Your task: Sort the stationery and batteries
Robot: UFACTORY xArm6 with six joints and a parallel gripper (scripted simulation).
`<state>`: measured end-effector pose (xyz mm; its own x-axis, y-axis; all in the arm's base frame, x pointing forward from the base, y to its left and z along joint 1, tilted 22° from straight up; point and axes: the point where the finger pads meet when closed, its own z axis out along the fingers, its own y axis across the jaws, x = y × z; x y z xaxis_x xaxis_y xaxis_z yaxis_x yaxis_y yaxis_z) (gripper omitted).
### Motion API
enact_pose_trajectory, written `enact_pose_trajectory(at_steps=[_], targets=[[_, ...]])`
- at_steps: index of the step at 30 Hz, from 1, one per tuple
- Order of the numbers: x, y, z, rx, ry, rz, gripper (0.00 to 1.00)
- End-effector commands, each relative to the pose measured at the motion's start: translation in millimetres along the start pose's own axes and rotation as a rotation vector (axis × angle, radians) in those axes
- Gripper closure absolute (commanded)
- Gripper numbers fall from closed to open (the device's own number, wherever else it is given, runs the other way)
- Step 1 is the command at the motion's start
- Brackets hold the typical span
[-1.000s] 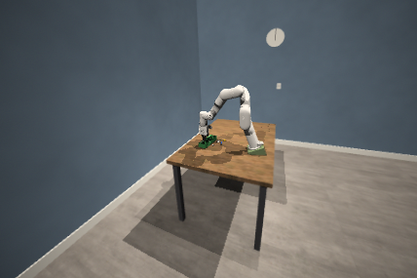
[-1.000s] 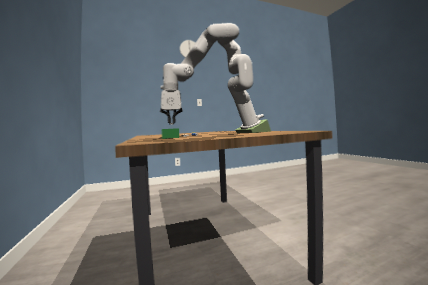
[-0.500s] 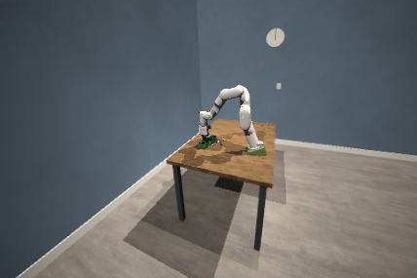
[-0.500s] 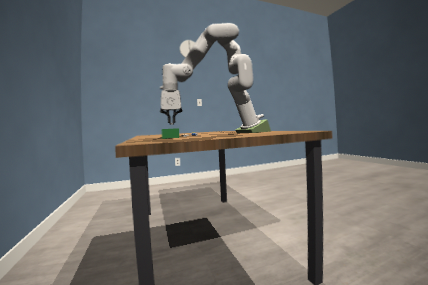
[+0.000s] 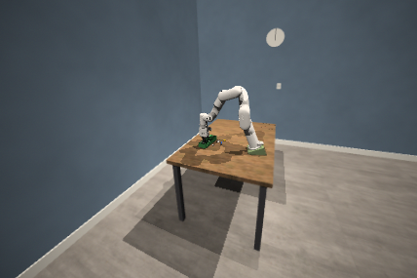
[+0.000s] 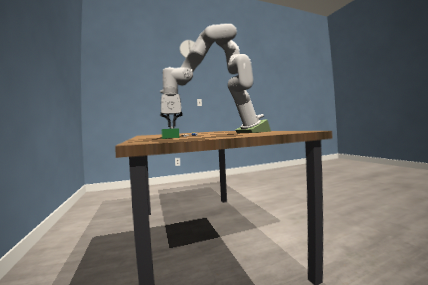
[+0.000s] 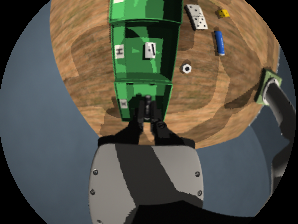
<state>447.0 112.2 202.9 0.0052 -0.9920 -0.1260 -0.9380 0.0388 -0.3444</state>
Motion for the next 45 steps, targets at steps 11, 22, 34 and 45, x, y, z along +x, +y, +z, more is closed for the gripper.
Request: enact_pose_trajectory(at_steps=[11, 22, 34, 45], targets=[[0, -2, 25, 0.004, -0.001, 0.0, 1.0], [0, -2, 30, 0.004, -0.001, 0.0, 1.0], [0, -2, 30, 0.004, -0.001, 0.0, 0.77], [0, -2, 30, 0.004, -0.001, 0.0, 0.77]])
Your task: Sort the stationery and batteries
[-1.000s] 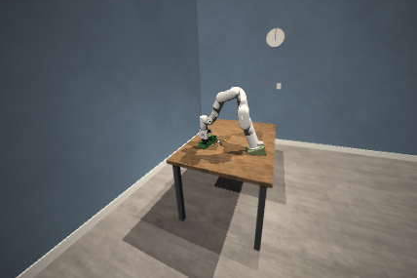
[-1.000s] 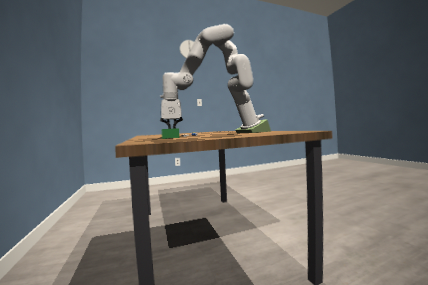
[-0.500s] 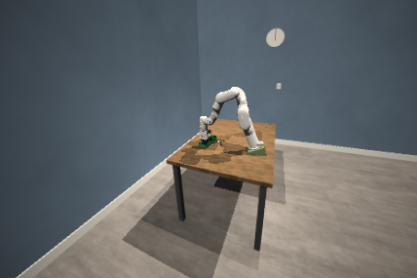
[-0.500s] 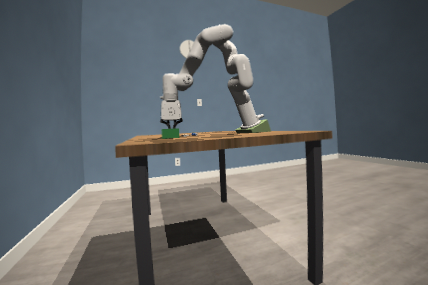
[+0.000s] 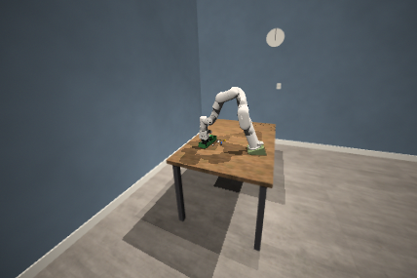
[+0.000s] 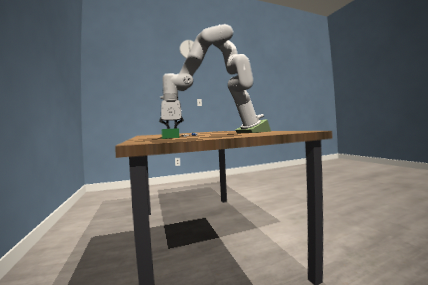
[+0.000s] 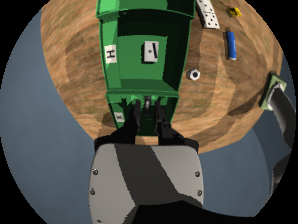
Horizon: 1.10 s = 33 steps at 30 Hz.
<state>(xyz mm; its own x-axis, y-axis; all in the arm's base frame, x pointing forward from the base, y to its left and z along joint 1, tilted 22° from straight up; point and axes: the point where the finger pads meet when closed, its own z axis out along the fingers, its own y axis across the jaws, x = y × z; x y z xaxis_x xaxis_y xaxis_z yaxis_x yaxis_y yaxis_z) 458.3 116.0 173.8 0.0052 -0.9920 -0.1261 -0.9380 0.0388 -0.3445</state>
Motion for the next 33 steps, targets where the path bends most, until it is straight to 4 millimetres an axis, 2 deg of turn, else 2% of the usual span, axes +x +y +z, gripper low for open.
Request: enact_pose_trajectory(at_steps=[1, 27, 30, 33], targets=[[0, -1, -1, 0.004, -0.001, 0.0, 0.77], [0, -1, -31, 0.004, -0.001, 0.0, 0.77], [0, -1, -46, 0.004, -0.001, 0.0, 0.77], [0, -1, -51, 0.004, -0.001, 0.0, 0.77]])
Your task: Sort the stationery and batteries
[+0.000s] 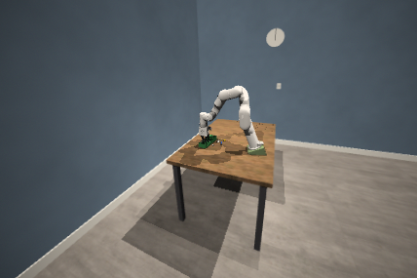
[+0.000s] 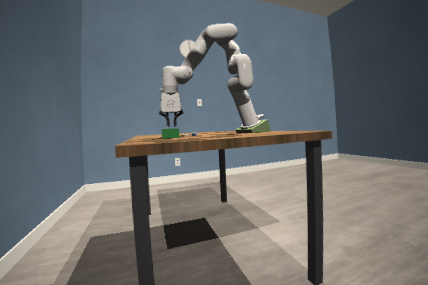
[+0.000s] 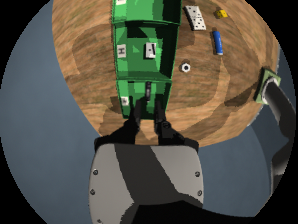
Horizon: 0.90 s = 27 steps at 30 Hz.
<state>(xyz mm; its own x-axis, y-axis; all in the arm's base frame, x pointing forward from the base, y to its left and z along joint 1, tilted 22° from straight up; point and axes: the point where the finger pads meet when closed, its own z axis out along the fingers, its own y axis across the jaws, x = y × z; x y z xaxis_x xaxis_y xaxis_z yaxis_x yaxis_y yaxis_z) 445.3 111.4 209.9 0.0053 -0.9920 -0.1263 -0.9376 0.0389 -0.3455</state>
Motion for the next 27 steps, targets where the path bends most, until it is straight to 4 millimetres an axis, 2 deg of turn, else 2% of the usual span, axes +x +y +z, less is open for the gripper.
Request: enact_pose_trajectory(at_steps=[1, 9, 10, 13, 16, 17, 23, 27], targets=[[0, -1, -14, 0.003, -0.001, 0.0, 0.77], [0, -1, -14, 0.003, -0.001, 0.0, 0.77], [6, 5, -14, 0.003, -0.001, -0.05, 0.72], [24, 22, -15, 0.003, 0.0, -0.175, 0.72], [30, 28, -16, 0.002, 0.001, -0.194, 0.72], [36, 34, -16, 0.002, 0.002, -0.267, 0.72], [72, 69, -18, 0.001, 0.003, -0.406, 0.72], [93, 89, -19, 0.002, 0.001, -0.422, 0.72]])
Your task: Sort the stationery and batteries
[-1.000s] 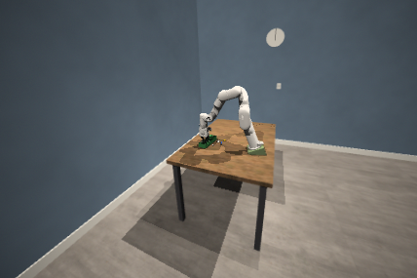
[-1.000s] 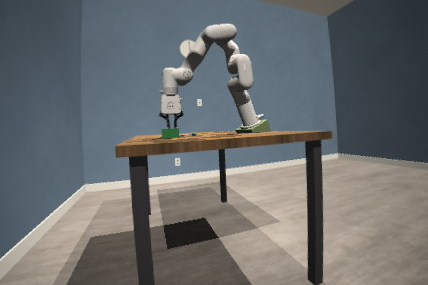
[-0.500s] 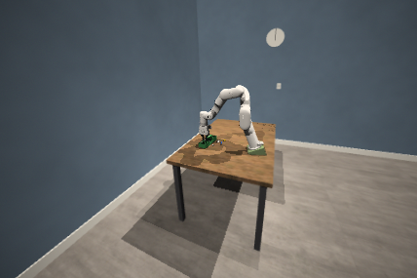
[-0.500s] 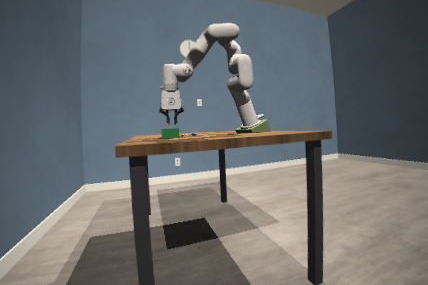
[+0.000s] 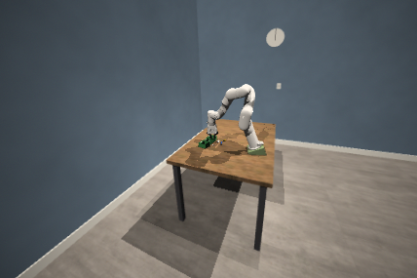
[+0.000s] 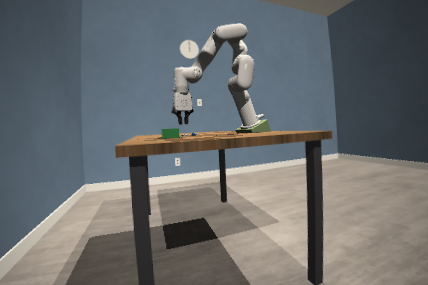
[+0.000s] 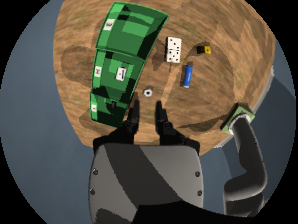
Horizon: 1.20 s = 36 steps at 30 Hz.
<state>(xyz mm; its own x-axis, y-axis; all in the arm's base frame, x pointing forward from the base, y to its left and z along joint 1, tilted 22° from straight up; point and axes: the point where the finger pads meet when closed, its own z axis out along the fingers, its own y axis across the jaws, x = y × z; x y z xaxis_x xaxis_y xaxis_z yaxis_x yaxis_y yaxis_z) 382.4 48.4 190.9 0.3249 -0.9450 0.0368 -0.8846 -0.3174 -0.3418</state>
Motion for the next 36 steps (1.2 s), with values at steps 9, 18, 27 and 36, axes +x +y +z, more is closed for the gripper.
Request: enact_pose_trajectory(at_steps=[9, 18, 27, 36], targets=[[43, 89, -6, 0.031, -0.033, -0.061, 0.72], [47, 97, -5, 0.03, -0.033, -0.061, 0.72], [44, 91, -6, 0.031, -0.033, -0.061, 0.72], [42, 86, -6, 0.031, -0.033, -0.061, 0.72]])
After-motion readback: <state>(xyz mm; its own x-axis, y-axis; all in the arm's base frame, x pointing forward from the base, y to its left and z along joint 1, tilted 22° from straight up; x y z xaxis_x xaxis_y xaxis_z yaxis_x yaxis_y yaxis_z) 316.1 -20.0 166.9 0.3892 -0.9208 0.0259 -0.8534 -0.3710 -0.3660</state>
